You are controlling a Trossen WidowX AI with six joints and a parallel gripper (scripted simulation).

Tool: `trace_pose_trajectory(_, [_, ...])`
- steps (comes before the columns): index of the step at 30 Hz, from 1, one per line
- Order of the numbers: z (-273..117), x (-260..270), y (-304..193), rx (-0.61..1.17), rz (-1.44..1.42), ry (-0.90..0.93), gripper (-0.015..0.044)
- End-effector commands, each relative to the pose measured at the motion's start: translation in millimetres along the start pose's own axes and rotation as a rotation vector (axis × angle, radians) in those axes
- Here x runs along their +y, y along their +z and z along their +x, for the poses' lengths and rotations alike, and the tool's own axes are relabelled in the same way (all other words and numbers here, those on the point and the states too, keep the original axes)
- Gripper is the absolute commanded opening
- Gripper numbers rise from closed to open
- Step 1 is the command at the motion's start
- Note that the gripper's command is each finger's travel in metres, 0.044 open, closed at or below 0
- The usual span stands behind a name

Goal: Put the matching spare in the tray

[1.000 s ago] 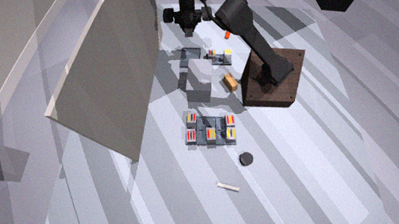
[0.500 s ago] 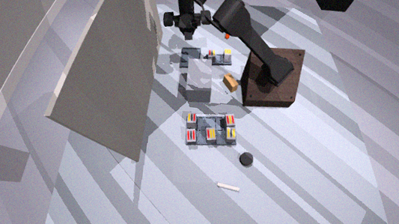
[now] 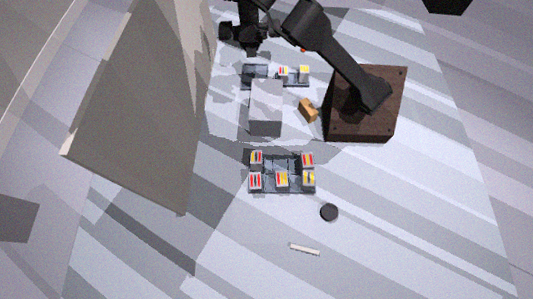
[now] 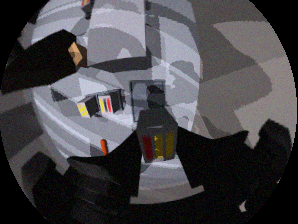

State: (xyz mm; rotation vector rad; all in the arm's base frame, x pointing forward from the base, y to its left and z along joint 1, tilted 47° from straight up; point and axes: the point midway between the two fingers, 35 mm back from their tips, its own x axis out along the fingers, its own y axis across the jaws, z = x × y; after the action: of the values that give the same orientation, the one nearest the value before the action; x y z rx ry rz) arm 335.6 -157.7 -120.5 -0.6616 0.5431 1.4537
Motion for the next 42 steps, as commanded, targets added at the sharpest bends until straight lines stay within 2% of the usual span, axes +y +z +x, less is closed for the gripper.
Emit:
trace_pose_trajectory(1, [6, 1, -1, -0.005, 0.009, -0.001, 0.0000])
trace_pose_trajectory(42, [55, 0, 0, -0.006, 0.008, -0.002, 0.0000])
